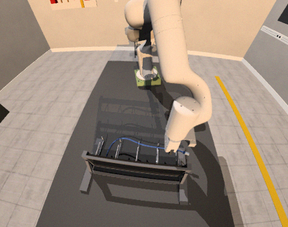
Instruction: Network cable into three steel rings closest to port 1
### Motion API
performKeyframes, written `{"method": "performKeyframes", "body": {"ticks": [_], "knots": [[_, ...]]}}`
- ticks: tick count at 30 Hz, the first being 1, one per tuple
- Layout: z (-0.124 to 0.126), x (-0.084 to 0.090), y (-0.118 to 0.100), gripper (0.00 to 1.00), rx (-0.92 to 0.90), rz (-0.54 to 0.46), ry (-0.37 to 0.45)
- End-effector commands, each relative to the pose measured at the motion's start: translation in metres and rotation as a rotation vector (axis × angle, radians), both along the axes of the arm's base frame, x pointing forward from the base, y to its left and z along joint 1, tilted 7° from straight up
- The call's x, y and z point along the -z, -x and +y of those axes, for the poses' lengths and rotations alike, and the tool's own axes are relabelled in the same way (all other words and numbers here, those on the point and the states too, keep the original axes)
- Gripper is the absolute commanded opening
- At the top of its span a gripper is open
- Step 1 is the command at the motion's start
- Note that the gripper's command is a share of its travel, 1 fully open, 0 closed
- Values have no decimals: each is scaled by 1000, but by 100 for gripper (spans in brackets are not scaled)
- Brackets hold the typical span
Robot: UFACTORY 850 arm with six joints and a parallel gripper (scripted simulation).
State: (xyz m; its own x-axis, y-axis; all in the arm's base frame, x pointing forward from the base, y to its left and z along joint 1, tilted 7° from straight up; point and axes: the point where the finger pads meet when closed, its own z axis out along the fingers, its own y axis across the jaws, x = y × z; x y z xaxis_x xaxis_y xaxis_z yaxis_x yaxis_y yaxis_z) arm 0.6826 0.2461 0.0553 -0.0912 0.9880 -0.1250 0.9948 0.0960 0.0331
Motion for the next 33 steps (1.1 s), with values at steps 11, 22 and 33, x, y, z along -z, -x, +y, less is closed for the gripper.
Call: {"method": "performKeyframes", "body": {"ticks": [11,22,33], "knots": [[-1,9,-1,0,0,-2,-1],[-1,13,-2,0,0,-2,-1],[-1,14,-2,0,0,-2,-1]]}}
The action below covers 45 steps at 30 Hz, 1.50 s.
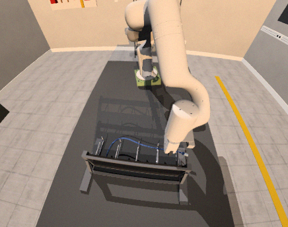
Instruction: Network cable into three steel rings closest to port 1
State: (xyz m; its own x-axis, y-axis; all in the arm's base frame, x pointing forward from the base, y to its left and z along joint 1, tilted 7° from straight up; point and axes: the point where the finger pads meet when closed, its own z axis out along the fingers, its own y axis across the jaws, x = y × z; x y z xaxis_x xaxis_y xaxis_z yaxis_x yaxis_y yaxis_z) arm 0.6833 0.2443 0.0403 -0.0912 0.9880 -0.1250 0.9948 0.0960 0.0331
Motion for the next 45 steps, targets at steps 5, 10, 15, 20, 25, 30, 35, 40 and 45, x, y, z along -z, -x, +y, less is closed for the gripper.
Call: {"method": "performKeyframes", "body": {"ticks": [5,10,15,20,25,30,35,40,45], "knots": [[0,-1,-1,0,0,-2,-1],[1,-1,-2,0,0,-2,-1],[1,-1,-6,0,0,-2,-1],[1,-1,-10,0,0,-2,-1],[2,-2,-18,0,0,-2,-1],[3,-2,-26,0,0,-2,-1],[4,-2,-33,0,0,-2,-1],[4,-2,-36,0,0,-2,-1],[4,-3,-40,0,0,-2,-1]]}}
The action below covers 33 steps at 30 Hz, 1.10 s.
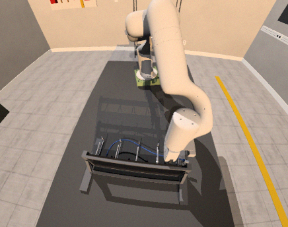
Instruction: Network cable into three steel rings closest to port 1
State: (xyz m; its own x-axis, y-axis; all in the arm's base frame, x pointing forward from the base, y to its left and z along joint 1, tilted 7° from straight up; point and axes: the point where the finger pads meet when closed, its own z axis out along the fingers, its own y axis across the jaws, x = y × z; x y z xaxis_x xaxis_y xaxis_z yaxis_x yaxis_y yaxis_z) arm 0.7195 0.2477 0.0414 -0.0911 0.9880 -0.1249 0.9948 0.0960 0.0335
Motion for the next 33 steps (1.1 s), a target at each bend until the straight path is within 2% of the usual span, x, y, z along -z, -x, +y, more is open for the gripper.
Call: {"method": "performKeyframes", "body": {"ticks": [1,26,27,33], "knots": [[1,-2,-4,0,0,-2,-1],[1,-2,-5,0,0,-2,-1],[1,-2,-5,35,0,-2,-1],[1,-2,-5,35,0,-2,-1]]}}
